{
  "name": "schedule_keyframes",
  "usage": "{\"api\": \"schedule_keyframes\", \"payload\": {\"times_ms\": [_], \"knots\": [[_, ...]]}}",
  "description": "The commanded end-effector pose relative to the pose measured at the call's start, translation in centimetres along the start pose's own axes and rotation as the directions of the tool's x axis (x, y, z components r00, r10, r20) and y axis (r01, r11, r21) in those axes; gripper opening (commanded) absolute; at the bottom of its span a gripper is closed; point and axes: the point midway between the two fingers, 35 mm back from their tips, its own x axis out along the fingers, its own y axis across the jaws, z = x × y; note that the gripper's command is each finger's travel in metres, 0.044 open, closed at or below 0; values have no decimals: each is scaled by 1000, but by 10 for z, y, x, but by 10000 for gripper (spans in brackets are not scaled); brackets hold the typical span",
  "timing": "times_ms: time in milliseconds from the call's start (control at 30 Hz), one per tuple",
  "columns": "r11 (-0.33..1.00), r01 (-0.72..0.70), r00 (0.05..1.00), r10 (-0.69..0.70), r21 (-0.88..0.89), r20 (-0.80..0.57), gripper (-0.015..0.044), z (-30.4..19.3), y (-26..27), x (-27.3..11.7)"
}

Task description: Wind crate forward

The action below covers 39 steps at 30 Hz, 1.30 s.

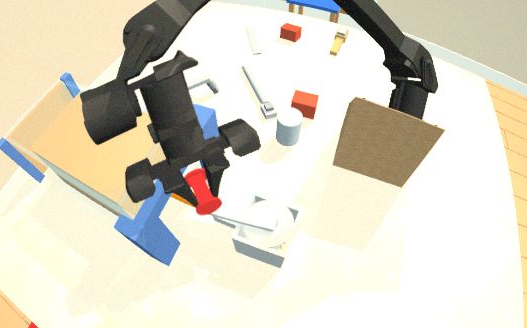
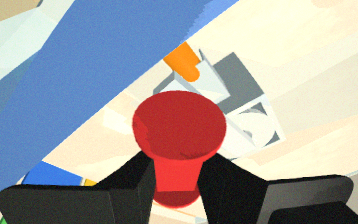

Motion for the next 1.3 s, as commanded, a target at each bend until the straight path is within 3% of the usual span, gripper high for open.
{"api": "schedule_keyframes", "payload": {"times_ms": [0, 1267], "knots": [[1000, -12, 1000, 12, -2, -19, 0, -10, 10, 7], [1000, -15, 1000, 15, -4, -22, 0, -59, 25, 26]]}}
